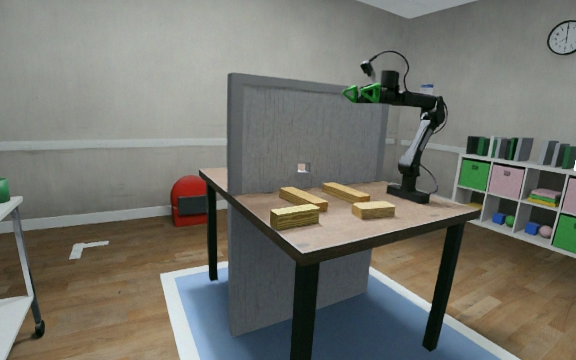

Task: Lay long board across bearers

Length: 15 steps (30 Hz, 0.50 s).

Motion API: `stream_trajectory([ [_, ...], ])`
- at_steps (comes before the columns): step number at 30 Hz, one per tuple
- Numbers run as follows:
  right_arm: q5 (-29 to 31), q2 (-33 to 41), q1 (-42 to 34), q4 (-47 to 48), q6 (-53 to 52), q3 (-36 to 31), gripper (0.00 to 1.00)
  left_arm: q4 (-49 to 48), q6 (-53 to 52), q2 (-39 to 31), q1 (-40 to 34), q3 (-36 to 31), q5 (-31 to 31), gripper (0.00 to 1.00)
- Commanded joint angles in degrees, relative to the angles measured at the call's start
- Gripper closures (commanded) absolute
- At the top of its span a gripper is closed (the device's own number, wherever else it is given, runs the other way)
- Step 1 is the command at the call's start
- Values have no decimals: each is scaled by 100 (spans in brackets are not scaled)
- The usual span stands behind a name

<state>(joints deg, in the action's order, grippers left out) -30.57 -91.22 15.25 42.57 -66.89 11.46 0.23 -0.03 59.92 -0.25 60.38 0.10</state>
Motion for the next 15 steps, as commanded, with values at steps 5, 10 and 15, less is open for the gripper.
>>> stream_trajectory([
  [5, -127, -21, 19, 521, 12, 236, 0, -108, 45, -63, 25, 252, 20, 0],
  [10, -127, -21, 19, 522, 12, 236, 0, -108, 45, -63, 25, 252, 20, 0],
  [15, -127, -21, 19, 522, 12, 236, 0, -108, 45, -63, 25, 252, 20, 0],
])
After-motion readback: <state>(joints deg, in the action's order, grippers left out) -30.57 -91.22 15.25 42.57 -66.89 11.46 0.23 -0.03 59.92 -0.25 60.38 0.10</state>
